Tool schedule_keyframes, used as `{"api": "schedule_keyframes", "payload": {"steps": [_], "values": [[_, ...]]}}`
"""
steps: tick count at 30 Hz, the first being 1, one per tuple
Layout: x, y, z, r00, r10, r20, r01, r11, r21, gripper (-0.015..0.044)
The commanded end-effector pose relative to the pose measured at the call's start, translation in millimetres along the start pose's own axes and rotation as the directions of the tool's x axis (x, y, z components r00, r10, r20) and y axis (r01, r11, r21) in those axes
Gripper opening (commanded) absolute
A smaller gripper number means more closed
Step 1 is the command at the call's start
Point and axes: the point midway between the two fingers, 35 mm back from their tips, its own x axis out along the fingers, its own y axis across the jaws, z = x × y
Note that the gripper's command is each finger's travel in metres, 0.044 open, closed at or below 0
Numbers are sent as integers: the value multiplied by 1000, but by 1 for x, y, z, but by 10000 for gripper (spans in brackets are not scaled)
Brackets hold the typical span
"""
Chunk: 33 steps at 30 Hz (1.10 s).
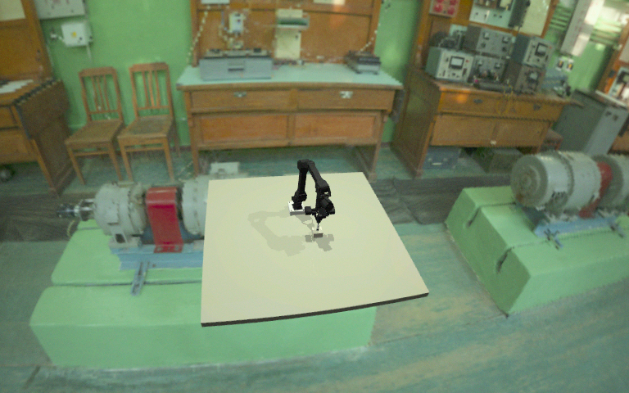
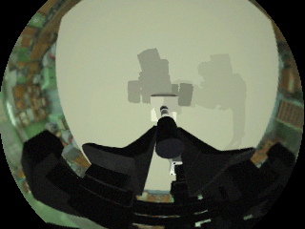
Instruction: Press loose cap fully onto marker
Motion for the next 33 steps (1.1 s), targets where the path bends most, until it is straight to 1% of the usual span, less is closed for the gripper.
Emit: {"api": "schedule_keyframes", "payload": {"steps": [1, 28, 33], "values": [[4, 0, 1, 1000, -5, 4, 5, 1000, 4, 0], [48, -1, 1, 1000, -5, 4, 5, 1000, 4, 0], [50, -1, 0, 1000, -5, 4, 5, 1000, 4, 0]]}}
